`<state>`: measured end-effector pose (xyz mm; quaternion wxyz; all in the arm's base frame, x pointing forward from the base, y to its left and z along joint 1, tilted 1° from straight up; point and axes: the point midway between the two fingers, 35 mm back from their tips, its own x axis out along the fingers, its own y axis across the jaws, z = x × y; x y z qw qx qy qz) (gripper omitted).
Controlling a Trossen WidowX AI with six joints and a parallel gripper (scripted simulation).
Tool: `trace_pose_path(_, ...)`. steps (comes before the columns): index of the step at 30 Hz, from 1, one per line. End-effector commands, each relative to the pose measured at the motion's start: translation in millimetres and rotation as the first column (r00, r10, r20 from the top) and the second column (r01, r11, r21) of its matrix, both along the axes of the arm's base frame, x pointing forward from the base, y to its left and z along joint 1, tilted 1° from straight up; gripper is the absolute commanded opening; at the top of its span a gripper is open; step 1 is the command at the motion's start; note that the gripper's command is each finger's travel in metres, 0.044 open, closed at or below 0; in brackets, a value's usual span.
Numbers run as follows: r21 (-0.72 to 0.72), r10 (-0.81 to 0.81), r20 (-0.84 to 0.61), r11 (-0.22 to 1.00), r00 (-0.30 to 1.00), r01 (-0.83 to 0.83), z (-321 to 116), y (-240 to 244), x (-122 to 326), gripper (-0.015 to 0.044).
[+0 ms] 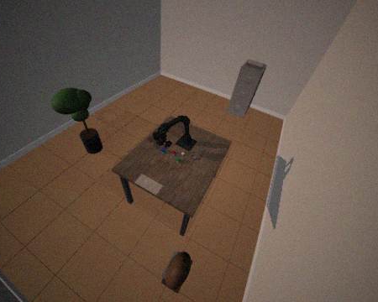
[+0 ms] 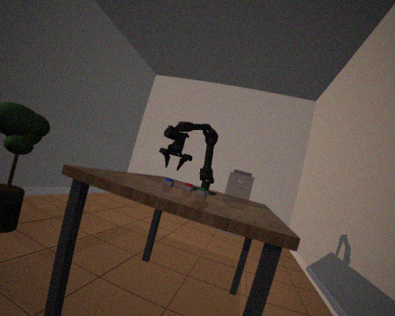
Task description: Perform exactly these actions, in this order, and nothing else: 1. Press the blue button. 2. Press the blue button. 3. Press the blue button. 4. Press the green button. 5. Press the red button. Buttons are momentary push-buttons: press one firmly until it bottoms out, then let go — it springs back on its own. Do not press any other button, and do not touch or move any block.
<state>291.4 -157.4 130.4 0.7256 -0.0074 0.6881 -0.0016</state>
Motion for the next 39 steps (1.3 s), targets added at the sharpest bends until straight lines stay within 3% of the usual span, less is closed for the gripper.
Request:
trace_pose_path(1,0.008,0.006,-0.022,1.000,1.000,-0.006,-28.4,1.7,-3.9,0.0190)
trace_pose_path(8,0.008,0.006,-0.022,1.000,1.000,-0.006,-28.4,1.7,-3.9,0.0020)
trace_pose_path(39,0.009,0.006,-0.022,1.000,1.000,-0.006,-62.9,1.6,-3.0,0.0020)
